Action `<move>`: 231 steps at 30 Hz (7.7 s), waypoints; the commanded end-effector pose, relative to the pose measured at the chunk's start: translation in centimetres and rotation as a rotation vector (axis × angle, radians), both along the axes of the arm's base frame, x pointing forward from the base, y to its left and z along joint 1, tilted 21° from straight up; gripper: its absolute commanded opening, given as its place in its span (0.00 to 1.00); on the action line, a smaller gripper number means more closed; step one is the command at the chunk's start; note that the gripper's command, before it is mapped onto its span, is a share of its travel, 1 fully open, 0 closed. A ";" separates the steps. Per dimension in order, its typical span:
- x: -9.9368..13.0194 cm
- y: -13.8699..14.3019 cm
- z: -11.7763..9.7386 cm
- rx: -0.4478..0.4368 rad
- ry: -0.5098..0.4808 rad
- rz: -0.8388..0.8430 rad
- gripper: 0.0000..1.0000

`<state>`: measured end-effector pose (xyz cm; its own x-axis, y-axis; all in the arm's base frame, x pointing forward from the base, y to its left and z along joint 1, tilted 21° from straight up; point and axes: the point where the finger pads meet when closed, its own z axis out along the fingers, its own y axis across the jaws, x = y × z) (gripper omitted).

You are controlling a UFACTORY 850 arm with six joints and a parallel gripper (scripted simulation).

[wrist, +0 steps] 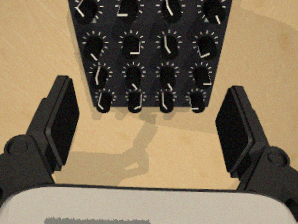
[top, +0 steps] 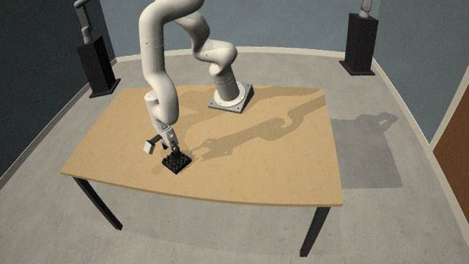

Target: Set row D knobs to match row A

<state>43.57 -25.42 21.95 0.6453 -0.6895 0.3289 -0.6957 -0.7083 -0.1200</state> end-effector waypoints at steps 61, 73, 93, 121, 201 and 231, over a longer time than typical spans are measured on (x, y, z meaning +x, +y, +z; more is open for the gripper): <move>0.0 0.0 0.1 0.000 -0.003 0.002 1.00; 0.0 0.0 0.1 0.000 -0.003 0.002 1.00; 0.0 0.0 0.1 0.000 -0.003 0.002 1.00; -1.7 1.7 -0.8 -0.001 -0.002 0.001 1.00; -3.6 3.5 -1.7 -0.001 -0.001 0.001 1.00; -3.6 3.5 -1.7 -0.001 -0.001 0.001 1.00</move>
<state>39.92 -21.94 20.19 0.6460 -0.6888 0.3289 -0.6948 -0.7091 -0.1202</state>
